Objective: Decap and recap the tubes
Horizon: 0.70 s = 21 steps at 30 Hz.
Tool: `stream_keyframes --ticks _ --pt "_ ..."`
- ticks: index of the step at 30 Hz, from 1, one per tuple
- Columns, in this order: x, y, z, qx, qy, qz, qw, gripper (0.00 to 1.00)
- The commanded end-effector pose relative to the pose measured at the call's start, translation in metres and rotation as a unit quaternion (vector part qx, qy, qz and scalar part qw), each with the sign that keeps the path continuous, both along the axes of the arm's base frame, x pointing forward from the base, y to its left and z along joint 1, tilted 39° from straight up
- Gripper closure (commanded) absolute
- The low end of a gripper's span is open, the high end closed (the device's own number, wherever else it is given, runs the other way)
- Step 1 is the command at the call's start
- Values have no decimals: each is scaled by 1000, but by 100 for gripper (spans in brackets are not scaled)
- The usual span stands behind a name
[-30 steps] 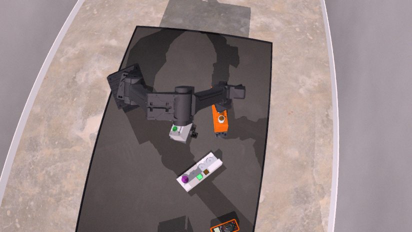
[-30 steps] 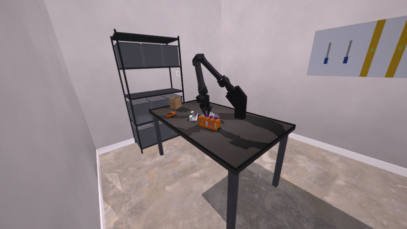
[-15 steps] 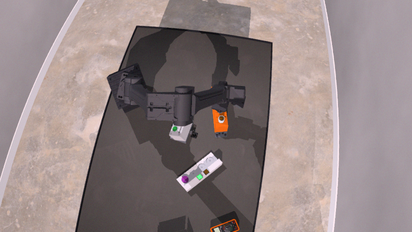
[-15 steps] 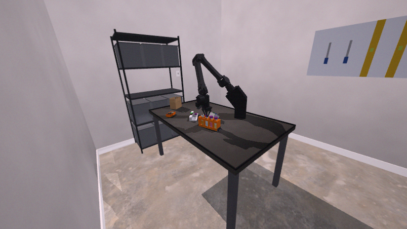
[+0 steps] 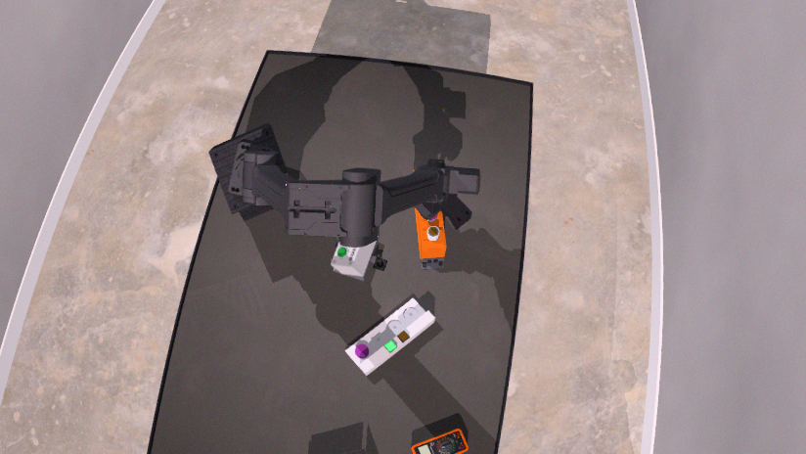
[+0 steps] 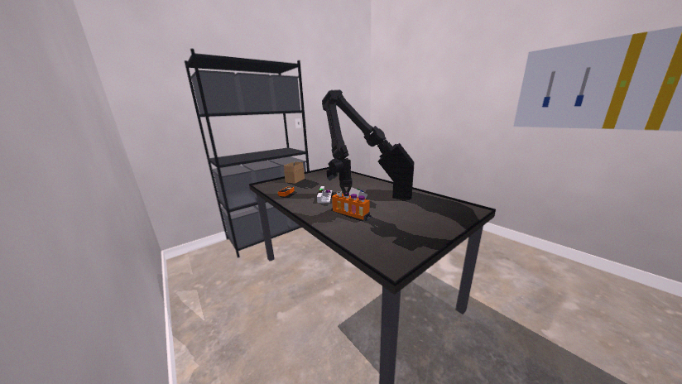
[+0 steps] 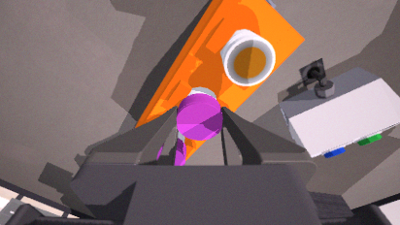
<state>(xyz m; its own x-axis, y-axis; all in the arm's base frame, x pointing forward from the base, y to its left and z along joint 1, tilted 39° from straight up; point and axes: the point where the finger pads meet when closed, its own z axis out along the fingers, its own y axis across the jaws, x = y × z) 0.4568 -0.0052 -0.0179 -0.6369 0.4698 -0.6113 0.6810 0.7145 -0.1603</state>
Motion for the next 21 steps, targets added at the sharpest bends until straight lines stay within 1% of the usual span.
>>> stream_keyframes --ticks 1,4,6,8,12,17,18,21 --pt "4 2 -4 51 -71 -109 990 100" --pt "4 2 -4 73 -102 -156 980 100" --pt "4 2 -4 73 -102 -156 980 100" --pt "4 3 -4 90 -127 -193 969 100" --pt "4 2 -4 124 -176 -268 939 100" --pt "4 2 -4 162 -231 -349 894 100" --pt "4 2 -4 164 -233 -353 891 100" --pt "4 2 -4 164 -233 -353 891 100"
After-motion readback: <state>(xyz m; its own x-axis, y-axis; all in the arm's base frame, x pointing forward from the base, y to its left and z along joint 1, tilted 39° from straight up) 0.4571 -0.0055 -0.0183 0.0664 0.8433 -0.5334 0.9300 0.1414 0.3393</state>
